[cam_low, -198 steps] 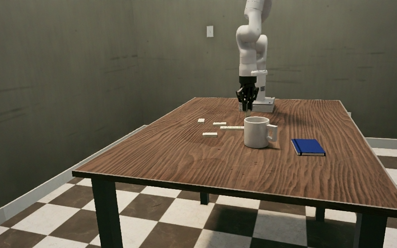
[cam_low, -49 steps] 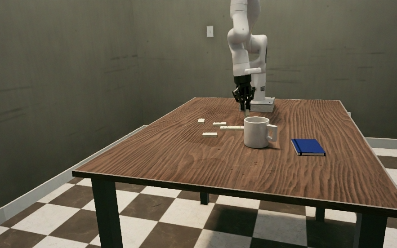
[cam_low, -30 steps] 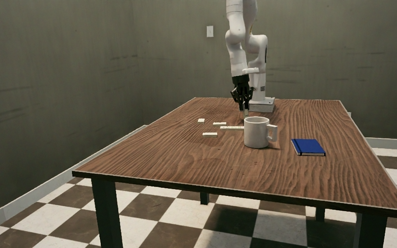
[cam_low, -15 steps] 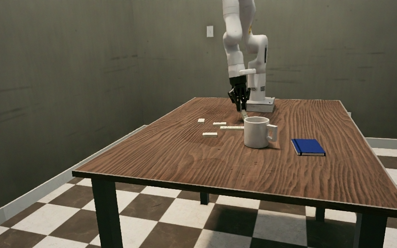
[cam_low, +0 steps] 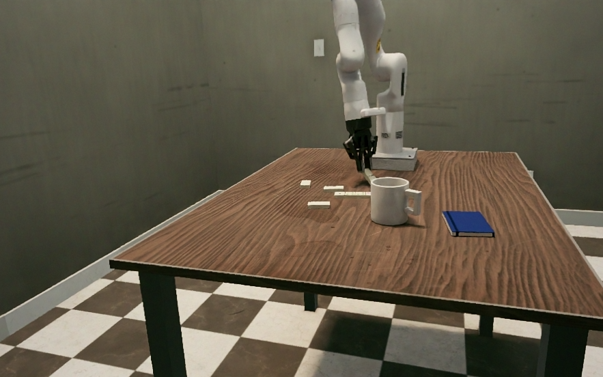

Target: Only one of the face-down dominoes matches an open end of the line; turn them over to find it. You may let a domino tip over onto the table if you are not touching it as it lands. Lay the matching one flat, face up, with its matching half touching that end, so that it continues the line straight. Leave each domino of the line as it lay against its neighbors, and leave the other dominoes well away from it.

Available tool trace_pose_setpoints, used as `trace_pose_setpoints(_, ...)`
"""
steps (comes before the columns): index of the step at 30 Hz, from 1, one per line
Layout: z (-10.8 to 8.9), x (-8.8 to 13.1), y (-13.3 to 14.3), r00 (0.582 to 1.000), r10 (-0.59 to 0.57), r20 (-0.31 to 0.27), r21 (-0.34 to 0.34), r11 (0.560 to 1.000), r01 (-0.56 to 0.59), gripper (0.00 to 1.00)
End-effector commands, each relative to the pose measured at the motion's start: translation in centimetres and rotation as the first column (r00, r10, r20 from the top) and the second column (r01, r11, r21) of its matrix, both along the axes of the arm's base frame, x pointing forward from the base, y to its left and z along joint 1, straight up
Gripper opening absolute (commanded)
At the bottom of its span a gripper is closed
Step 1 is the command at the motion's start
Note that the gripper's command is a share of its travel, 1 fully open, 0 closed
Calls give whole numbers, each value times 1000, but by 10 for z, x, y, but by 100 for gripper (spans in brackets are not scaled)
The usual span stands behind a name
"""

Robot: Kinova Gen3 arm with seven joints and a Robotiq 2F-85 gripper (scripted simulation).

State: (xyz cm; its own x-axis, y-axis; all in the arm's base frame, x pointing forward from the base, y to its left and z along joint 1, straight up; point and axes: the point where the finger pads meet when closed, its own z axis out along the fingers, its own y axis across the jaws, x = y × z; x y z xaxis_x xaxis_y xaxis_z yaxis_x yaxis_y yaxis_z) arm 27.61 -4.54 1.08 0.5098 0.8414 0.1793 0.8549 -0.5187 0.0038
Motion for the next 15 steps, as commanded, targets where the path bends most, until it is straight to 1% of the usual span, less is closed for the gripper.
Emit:
trace_pose_setpoints(1, -2, -1, -1, 1000, 0, 0, 0, 1000, 0, 36)
trace_pose_setpoints(15, -11, -5, -7, 1000, 0, 0, 0, 1000, 0, 36)
